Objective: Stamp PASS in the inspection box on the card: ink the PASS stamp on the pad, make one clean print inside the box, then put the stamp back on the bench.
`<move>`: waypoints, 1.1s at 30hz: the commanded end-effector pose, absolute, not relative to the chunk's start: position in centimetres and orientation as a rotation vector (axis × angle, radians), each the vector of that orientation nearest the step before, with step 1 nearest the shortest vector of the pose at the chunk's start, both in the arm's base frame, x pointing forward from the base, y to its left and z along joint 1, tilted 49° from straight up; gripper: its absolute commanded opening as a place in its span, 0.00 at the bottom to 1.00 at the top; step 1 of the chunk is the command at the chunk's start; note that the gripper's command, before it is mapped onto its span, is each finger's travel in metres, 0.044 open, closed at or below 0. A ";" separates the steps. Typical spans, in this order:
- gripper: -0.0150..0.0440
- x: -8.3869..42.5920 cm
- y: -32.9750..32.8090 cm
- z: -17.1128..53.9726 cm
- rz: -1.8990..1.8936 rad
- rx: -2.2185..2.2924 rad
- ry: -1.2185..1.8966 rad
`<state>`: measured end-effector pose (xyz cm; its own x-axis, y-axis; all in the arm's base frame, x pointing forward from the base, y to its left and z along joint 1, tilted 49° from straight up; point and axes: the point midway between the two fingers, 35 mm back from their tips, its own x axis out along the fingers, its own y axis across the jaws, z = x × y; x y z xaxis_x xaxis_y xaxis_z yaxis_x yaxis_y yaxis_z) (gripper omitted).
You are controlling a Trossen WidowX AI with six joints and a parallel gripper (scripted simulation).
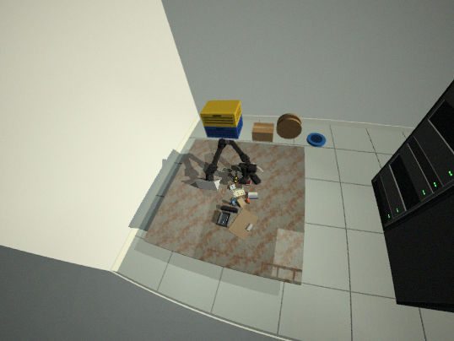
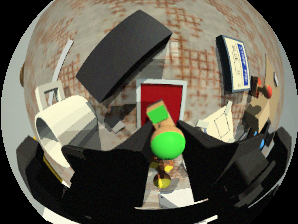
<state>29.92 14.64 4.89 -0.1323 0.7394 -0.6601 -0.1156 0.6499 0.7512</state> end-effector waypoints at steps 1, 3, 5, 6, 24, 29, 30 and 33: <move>0.25 29.6 15.1 4.6 0.804 0.546 1.545; 0.25 29.6 15.2 4.6 0.804 0.546 1.544; 0.25 29.5 15.3 4.5 0.805 0.546 1.544; 0.25 29.5 15.3 4.4 0.805 0.547 1.544; 0.25 29.5 15.4 4.3 0.808 0.544 1.540; 0.25 29.5 15.5 4.2 0.808 0.544 1.540; 0.25 29.5 15.5 4.2 0.808 0.544 1.540; 0.25 29.5 15.6 4.2 0.808 0.544 1.540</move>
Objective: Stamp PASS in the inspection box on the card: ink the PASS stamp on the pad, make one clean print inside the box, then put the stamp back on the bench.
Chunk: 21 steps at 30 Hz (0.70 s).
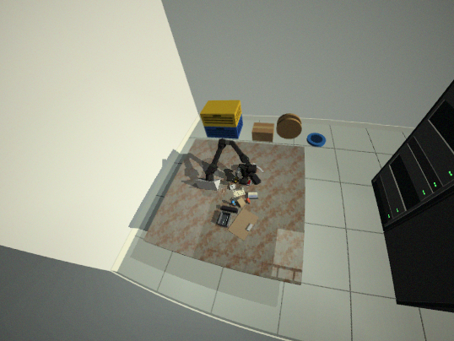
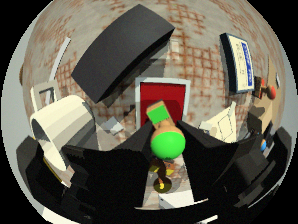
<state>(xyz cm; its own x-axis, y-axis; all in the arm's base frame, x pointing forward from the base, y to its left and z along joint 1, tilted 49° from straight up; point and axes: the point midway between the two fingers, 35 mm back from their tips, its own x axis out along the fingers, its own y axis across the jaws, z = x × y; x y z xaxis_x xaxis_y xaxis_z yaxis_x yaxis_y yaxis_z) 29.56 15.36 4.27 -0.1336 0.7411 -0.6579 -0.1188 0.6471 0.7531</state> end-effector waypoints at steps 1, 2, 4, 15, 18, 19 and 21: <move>0.25 29.4 15.6 4.2 0.808 0.544 1.540; 0.25 29.4 15.6 4.2 0.808 0.544 1.540; 0.25 29.4 15.6 4.2 0.808 0.544 1.540; 0.25 29.4 15.8 4.0 0.808 0.544 1.540; 0.25 29.4 15.8 4.0 0.808 0.544 1.540; 0.25 29.4 15.8 4.0 0.808 0.544 1.540; 0.25 29.4 15.8 4.0 0.808 0.544 1.540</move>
